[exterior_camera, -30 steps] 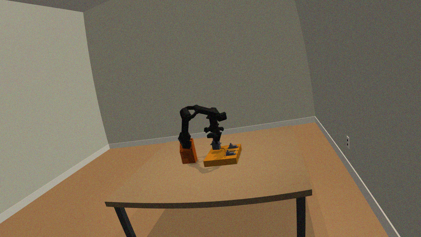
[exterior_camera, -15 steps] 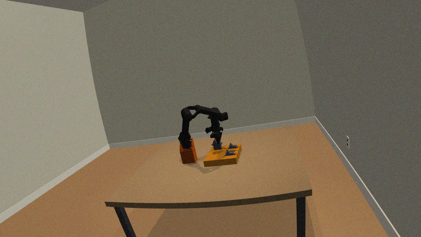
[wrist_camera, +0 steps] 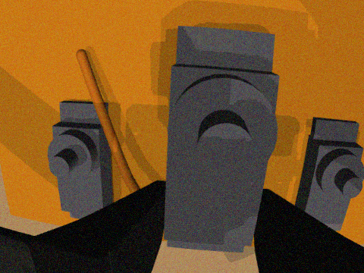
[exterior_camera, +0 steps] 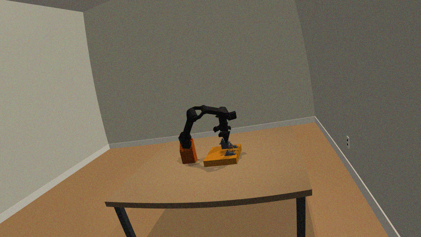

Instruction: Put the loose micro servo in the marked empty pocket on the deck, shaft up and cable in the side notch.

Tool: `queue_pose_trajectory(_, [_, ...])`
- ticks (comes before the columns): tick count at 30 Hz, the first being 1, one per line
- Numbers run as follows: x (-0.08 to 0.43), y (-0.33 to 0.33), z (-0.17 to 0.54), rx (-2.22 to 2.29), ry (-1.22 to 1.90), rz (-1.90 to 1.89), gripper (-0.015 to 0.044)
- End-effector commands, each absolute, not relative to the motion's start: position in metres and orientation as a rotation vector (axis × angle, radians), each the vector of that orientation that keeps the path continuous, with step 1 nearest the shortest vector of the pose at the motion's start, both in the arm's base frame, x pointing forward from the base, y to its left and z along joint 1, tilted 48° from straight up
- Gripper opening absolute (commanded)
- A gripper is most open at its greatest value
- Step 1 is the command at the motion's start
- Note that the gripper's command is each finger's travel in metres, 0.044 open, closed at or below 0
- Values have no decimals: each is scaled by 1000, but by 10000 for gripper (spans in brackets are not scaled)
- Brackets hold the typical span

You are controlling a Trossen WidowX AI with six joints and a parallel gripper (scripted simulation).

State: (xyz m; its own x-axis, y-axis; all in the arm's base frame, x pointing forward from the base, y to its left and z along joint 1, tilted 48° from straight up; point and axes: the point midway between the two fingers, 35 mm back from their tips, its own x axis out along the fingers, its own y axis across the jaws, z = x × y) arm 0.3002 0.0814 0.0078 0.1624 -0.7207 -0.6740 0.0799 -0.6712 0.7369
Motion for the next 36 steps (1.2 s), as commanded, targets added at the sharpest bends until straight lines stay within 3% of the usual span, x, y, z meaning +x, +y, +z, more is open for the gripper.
queue_pose_trajectory(1, [314, 85, 10, 1796, -607, -1569, 0])
queue_pose_trajectory(9, [338, 89, 11, 1791, -600, -1568, 0])
queue_pose_trajectory(36, [343, 74, -2, 1791, -601, -1567, 0])
